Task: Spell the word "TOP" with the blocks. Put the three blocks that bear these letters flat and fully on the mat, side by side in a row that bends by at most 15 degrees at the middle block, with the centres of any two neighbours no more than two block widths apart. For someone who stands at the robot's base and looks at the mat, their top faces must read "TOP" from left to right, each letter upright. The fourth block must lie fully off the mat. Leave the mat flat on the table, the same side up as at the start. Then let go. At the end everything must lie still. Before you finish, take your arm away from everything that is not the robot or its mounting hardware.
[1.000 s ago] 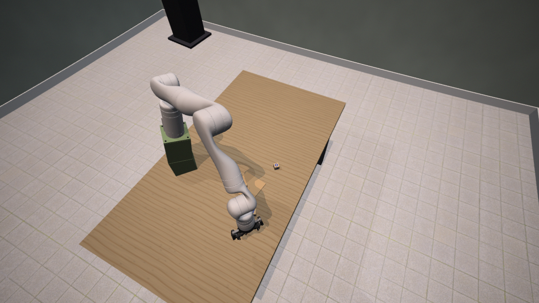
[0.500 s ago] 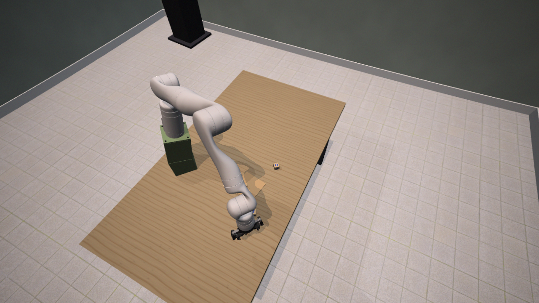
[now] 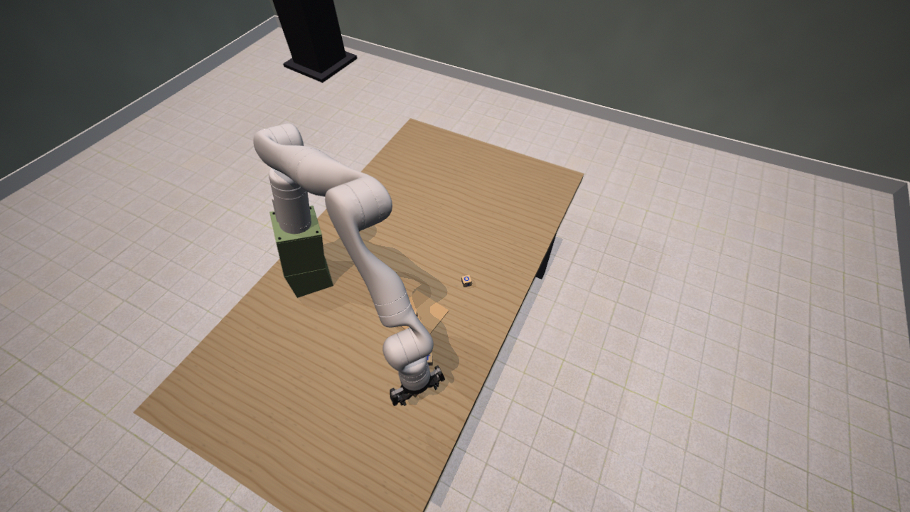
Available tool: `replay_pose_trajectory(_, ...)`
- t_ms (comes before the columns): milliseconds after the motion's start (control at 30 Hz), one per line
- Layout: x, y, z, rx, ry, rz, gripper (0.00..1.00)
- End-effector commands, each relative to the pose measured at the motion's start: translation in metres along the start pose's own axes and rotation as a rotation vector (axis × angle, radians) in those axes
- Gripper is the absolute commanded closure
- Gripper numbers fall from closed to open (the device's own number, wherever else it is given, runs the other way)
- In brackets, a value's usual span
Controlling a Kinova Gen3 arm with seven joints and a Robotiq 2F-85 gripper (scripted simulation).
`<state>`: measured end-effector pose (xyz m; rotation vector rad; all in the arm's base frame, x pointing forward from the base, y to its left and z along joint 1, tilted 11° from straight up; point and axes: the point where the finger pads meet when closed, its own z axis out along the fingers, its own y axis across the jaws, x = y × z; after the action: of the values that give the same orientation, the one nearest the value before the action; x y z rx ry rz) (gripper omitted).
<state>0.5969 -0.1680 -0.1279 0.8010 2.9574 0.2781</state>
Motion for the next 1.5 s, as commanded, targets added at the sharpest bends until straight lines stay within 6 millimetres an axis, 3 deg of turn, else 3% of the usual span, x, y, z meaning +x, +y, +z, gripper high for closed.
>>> replay_pose_trajectory(0, -0.001, 0.0, -0.001, 0.0, -0.002, 0.0, 0.0)
replay_pose_trajectory(433, 0.0, 0.001, -0.001, -0.001, -0.002, 0.003, 0.0)
replay_pose_trajectory(633, 0.013, 0.014, -0.004, -0.005, -0.001, 0.058, 0.0)
replay_pose_trajectory(867, 0.077, 0.058, -0.021, -0.009, 0.004, 0.311, 0.0)
replay_pose_trajectory(1033, 0.114, 0.072, -0.031, -0.001, 0.0, 0.452, 0.0)
replay_pose_trajectory(1467, 0.12, 0.073, -0.033, 0.001, -0.001, 0.474, 0.0)
